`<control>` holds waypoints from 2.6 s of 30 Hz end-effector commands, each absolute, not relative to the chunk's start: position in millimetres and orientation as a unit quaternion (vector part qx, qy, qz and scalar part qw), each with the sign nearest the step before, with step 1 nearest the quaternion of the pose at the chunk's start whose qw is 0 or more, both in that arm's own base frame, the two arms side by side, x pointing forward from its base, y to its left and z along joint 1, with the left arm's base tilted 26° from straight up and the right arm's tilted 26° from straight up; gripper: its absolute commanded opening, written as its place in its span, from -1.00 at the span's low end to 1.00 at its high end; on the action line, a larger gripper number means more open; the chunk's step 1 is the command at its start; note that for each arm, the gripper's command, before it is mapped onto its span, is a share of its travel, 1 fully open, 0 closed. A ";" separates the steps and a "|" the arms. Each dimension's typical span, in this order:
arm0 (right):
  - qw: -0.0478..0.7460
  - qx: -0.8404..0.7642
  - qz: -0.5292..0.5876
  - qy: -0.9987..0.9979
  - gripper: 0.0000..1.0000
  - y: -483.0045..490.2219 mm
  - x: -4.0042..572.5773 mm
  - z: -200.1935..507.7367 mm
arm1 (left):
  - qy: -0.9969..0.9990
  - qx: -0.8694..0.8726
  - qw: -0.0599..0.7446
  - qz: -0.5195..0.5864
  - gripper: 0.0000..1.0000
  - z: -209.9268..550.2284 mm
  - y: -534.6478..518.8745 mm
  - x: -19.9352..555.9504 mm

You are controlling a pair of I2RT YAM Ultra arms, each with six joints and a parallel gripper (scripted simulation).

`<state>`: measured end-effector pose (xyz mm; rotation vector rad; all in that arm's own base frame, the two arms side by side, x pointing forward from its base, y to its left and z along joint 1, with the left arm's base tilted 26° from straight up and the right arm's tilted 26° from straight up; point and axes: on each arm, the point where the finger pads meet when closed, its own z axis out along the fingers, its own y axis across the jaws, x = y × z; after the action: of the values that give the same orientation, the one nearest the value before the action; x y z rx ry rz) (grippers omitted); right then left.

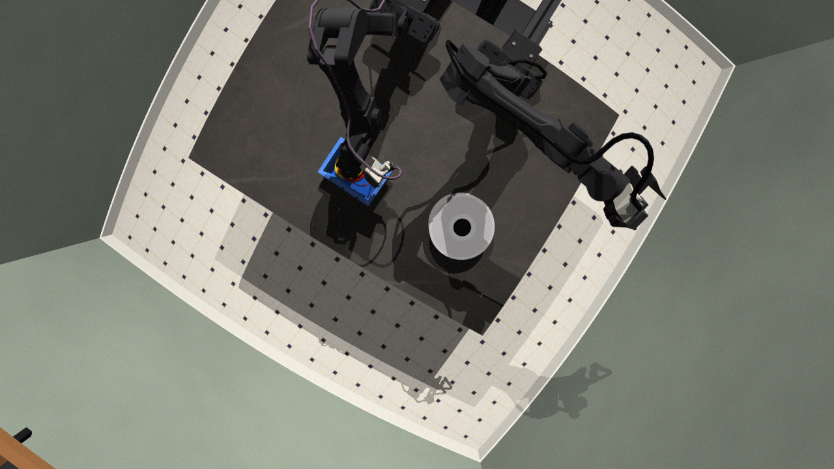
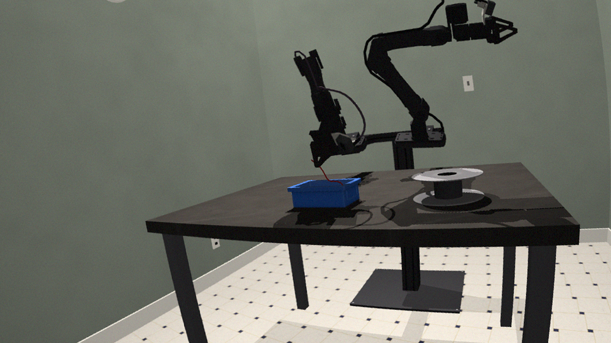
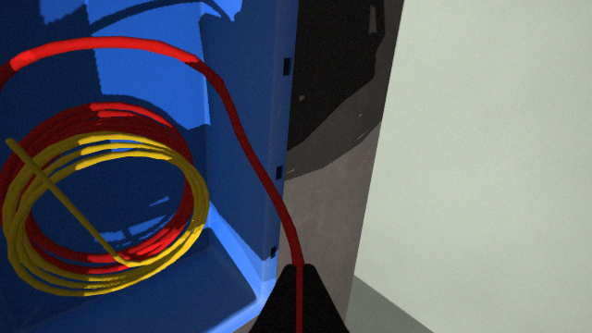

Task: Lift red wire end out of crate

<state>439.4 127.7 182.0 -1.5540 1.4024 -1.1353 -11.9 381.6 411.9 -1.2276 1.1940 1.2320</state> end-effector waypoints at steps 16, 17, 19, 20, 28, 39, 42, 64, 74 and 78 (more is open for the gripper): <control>0.379 -0.599 -0.443 0.549 -1.00 134.6 426.1 237.8 | 0.490 -0.514 0.484 0.511 1.00 404.6 384.4 -20.0; 0.379 -0.599 -0.443 0.549 -1.00 134.6 426.0 238.5 | 0.490 -0.514 0.484 0.511 1.00 404.6 384.4 -20.0; 0.379 -0.599 -0.443 0.549 -1.00 134.6 425.9 238.8 | 0.490 -0.514 0.484 0.511 1.00 404.6 384.4 -20.0; 0.379 -0.599 -0.443 0.549 -1.00 134.6 425.9 238.8 | 0.490 -0.514 0.484 0.511 1.00 404.6 384.4 -20.0; 0.379 -0.599 -0.442 0.549 -1.00 135.1 426.8 236.3 | 0.490 -0.514 0.484 0.511 1.00 404.4 384.5 -20.0; 0.382 -0.597 -0.446 0.547 -1.00 135.5 424.0 242.3 | 0.490 -0.514 0.484 0.511 1.00 404.3 384.6 -20.0; 0.386 -0.594 -0.450 0.544 -1.00 136.0 421.3 247.8 | 0.490 -0.514 0.484 0.511 1.00 404.3 384.6 -20.0; 0.451 -0.540 -0.516 0.489 -1.00 144.7 365.3 360.3 | 0.490 -0.515 0.484 0.511 1.00 404.1 384.7 -20.0; 0.487 -0.504 -0.553 0.452 -1.00 150.0 331.9 428.1 | 0.490 -0.515 0.484 0.511 1.00 404.0 384.9 -20.0; 0.500 -0.489 -0.565 0.437 -1.00 152.0 319.3 453.4 | 0.490 -0.515 0.484 0.511 1.00 404.0 384.9 -20.0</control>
<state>335.1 158.4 408.5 -1.2892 1.0967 -1.3321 -11.9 382.1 411.2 -1.2289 1.1954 1.2313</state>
